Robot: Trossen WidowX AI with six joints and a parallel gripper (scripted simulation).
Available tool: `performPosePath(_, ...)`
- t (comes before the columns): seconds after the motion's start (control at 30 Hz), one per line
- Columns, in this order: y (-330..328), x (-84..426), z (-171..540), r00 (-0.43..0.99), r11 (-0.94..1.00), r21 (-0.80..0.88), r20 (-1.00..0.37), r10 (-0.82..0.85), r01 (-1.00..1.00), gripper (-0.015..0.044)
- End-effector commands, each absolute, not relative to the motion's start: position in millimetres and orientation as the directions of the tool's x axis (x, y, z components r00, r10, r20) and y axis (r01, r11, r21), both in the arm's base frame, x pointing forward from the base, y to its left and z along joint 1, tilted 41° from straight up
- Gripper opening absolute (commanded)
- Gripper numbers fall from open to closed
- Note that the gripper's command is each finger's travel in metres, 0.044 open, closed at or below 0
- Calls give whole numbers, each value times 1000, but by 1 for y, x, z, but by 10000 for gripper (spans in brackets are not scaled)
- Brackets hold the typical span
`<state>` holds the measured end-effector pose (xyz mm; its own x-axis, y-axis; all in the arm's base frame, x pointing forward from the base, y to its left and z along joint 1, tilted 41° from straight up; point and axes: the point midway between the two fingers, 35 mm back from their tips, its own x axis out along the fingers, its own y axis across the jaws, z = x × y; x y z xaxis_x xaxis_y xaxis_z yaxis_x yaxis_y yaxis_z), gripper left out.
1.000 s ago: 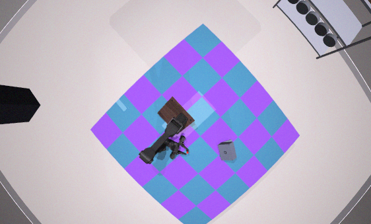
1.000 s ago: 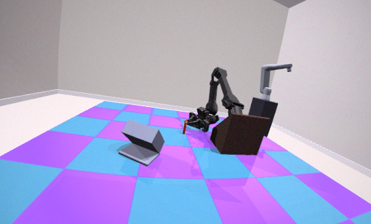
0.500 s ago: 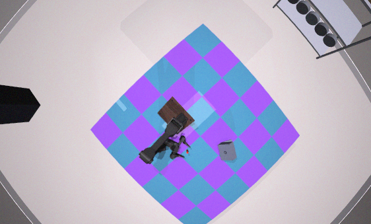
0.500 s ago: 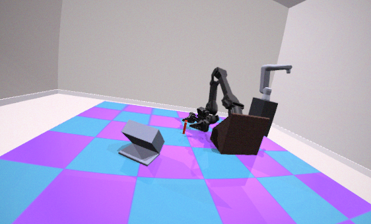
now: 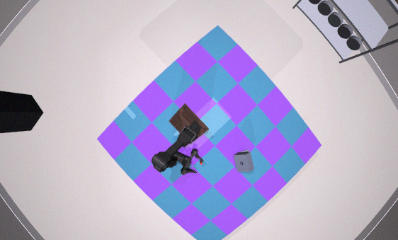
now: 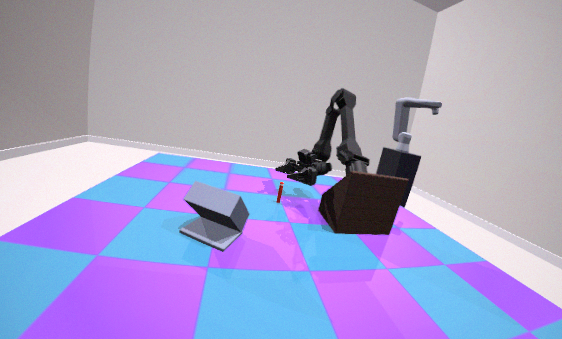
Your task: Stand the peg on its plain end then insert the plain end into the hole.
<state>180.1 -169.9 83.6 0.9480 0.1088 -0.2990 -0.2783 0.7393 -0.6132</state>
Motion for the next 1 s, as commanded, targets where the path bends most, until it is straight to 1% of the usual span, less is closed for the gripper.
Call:
performPosePath(0.0, -152, 182, 105, 943, 743, -605, -316, 106, -286, 440)
performPosePath(0.4, -87, 178, 157, 954, 732, -627, -281, 105, -265, 440)
performPosePath(0.57, -83, 178, 158, 954, 734, -626, -281, 105, -266, 440)
performPosePath(0.77, -87, 183, 142, 903, 795, -512, -417, 101, -325, 440)
performPosePath(0.97, -90, 186, 124, 819, 847, -388, -566, 93, -364, 440)
